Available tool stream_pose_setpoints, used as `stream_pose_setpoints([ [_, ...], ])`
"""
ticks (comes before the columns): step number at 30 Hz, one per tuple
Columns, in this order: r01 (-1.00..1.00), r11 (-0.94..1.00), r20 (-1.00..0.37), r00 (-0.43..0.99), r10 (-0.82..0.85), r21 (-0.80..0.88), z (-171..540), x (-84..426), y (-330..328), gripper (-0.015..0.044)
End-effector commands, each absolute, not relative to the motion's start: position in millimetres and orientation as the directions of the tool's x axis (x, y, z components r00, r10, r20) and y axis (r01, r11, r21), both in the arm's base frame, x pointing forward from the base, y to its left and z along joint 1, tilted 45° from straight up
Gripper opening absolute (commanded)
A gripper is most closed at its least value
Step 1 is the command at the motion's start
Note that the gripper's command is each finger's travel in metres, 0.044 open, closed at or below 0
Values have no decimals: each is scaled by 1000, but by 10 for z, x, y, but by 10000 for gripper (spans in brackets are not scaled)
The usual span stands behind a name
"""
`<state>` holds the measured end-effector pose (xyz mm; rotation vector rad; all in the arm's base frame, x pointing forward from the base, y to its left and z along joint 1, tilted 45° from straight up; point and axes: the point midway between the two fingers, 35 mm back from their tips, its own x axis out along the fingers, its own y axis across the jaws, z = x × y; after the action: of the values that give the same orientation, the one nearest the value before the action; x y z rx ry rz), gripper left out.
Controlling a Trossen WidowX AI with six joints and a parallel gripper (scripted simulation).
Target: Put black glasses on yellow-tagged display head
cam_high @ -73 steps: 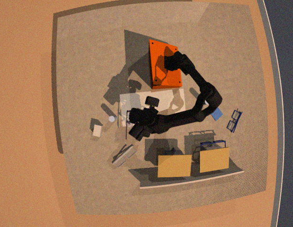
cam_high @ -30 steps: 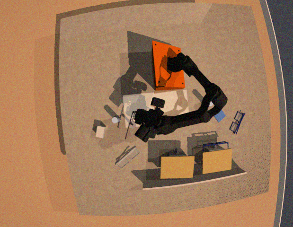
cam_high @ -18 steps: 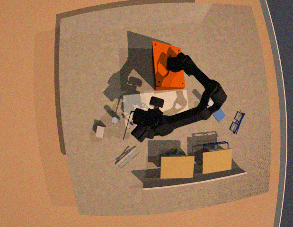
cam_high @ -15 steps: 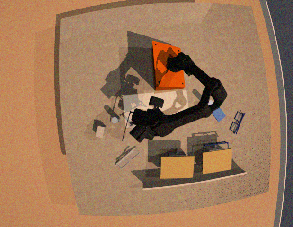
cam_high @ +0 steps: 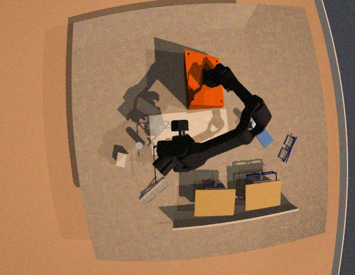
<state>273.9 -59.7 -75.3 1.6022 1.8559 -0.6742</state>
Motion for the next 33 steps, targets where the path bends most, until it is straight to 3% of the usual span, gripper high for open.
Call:
stream_pose_setpoints([
  [1,971,227,-718,-107,688,73,-789,2772,-634,0],
  [16,742,536,-719,-105,687,403,-921,2952,-788,0],
  [33,256,718,-720,-104,686,647,-1084,3130,-956,0],
])
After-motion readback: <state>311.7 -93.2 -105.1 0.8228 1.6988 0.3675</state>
